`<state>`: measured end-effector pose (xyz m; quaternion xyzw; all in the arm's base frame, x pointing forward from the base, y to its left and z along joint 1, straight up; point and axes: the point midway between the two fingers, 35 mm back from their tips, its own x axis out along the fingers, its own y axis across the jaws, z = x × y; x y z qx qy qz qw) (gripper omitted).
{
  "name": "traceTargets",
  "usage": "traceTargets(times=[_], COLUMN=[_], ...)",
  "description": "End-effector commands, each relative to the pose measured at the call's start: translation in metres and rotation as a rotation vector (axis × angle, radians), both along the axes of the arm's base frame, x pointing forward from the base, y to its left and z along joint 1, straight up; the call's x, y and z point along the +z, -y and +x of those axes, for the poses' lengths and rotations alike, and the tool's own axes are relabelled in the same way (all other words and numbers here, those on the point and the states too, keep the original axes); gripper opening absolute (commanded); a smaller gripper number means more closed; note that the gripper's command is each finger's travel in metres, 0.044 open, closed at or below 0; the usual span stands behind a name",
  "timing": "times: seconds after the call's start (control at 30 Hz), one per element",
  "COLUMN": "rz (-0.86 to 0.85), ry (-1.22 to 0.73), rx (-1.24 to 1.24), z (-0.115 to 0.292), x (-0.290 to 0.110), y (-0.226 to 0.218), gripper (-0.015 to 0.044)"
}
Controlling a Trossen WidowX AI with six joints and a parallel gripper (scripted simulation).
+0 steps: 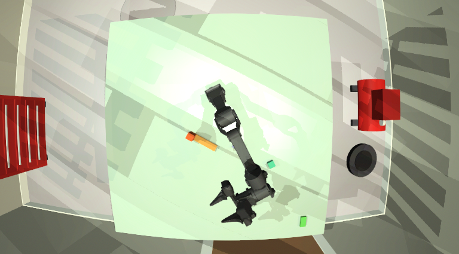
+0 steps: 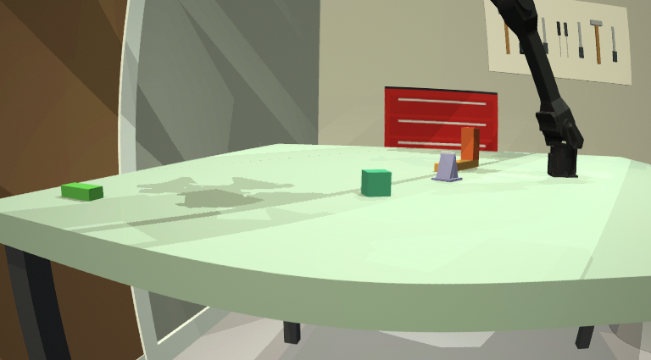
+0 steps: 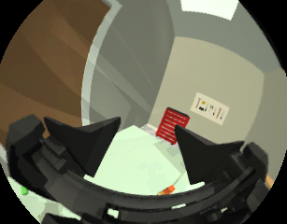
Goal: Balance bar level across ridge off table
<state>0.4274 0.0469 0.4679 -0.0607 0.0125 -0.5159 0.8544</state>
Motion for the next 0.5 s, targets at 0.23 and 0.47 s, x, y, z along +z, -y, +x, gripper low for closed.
traceTargets(times=[0.23,0.47], rz=[-0.175,-0.342], ry=[-0.143,-0.312], rx=[0.005,0.034], z=[0.014,0.031], x=[0.008,0.009], y=[0.016,0.032], gripper=[0.0315,0.0315])
